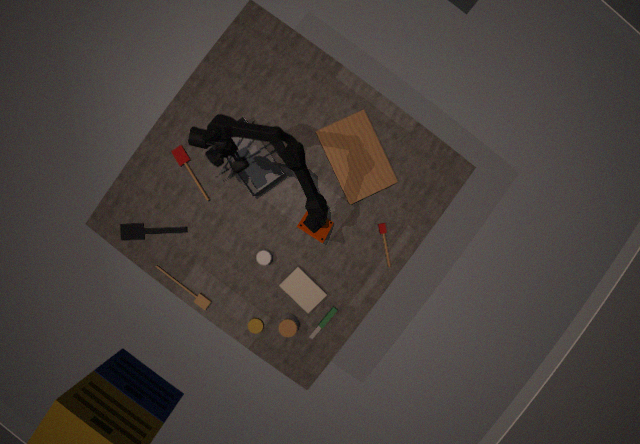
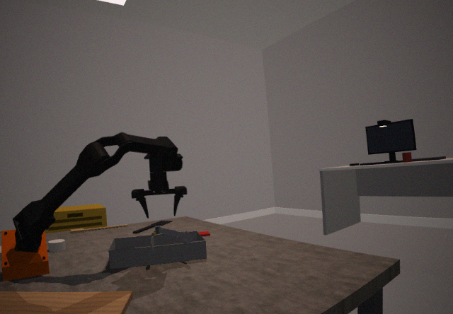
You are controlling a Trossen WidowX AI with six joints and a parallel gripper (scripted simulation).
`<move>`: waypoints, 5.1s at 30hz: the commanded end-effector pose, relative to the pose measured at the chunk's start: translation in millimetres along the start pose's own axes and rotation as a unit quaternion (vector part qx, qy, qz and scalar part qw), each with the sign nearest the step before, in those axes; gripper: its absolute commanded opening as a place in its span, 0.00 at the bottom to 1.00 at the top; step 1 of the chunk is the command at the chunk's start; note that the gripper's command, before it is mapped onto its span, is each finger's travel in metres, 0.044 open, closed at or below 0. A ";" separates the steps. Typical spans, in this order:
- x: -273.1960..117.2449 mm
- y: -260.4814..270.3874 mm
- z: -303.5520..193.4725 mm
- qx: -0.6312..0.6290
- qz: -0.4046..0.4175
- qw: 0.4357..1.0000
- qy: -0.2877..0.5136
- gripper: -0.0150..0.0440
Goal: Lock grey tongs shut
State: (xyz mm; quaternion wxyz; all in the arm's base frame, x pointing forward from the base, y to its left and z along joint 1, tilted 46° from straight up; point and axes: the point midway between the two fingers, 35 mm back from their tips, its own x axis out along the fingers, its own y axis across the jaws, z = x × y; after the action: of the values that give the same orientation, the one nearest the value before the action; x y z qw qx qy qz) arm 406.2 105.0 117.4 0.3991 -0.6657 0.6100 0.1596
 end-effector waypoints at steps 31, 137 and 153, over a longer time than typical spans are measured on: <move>27.6 -2.2 3.5 -0.106 0.004 0.994 -0.003 1.00; 98.4 1.4 2.2 -0.104 0.005 0.995 -0.003 0.10; 3.1 1.4 2.6 -0.106 0.005 0.994 -0.002 0.00</move>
State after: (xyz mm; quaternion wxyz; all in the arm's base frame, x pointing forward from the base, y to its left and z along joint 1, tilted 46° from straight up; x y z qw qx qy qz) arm 410.8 97.9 104.4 0.3262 -0.7036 0.5893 0.2267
